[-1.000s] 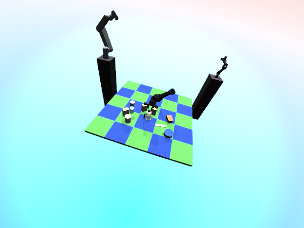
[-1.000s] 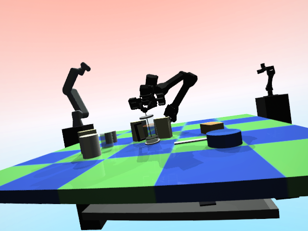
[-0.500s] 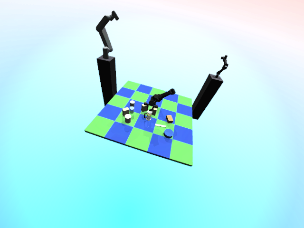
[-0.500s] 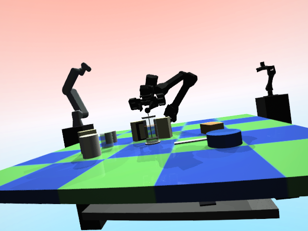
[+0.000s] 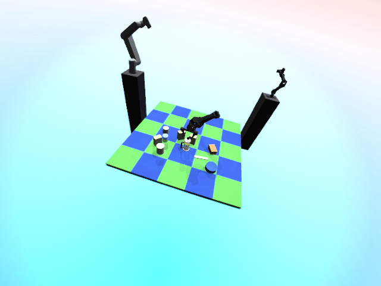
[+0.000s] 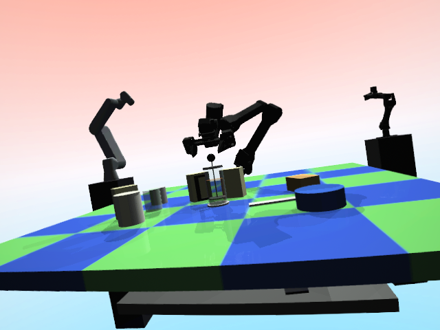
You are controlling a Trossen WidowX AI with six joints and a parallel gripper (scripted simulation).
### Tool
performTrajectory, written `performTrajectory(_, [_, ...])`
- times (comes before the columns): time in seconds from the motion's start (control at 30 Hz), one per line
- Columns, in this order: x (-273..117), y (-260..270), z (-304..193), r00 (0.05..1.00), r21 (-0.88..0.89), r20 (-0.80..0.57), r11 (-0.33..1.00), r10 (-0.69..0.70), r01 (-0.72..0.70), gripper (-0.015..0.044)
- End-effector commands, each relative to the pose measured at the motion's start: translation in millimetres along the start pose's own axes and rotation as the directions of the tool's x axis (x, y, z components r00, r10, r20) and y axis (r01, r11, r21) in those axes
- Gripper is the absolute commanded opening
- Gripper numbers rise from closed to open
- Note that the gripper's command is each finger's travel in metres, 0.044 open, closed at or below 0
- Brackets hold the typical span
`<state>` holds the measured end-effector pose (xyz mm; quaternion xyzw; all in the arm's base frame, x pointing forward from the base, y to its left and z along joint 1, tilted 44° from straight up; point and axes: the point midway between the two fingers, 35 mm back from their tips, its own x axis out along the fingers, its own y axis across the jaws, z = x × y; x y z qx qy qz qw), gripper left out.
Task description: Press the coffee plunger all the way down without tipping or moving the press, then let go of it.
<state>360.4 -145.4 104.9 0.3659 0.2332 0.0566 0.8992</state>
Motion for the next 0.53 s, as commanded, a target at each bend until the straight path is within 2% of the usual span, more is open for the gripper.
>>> performTrajectory(0.0, [-29, 6, 34, 1.000, -0.013, 0.010, 1.000, 0.001, -0.001, 0.0440])
performTrajectory(0.1, [-48, 11, 49, 1.000, -0.008, 0.007, 1.000, 0.005, -0.005, 0.0440])
performTrajectory(0.5, [-47, 10, 47, 1.000, -0.008, 0.007, 1.000, 0.005, -0.005, 0.0440])
